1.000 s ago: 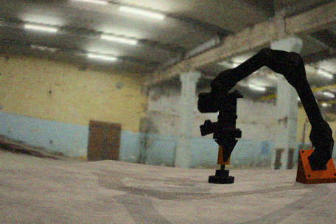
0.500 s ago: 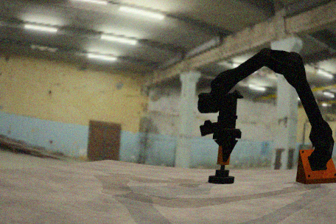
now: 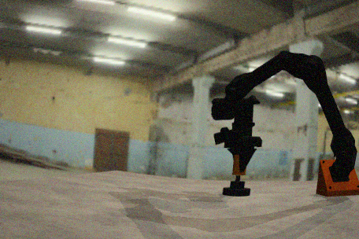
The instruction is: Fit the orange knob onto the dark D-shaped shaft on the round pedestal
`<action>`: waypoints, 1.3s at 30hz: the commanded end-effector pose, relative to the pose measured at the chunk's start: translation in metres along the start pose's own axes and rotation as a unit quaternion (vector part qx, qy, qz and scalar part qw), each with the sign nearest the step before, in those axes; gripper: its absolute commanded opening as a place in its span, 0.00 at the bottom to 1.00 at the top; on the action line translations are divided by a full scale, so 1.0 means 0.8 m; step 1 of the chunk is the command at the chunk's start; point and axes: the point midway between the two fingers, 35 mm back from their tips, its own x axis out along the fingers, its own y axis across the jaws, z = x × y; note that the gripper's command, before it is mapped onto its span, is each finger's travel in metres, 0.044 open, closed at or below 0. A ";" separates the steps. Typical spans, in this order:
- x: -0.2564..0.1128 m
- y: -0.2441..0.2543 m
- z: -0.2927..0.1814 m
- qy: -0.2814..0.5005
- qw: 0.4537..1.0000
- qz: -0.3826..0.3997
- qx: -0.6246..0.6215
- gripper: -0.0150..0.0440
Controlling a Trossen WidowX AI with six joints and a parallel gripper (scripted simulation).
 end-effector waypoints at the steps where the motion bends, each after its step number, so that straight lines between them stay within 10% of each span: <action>1: -0.004 -0.001 0.001 -0.003 0.999 -0.002 -0.032 0.25; 39: -0.004 -0.001 0.003 -0.003 0.991 -0.002 -0.132 0.25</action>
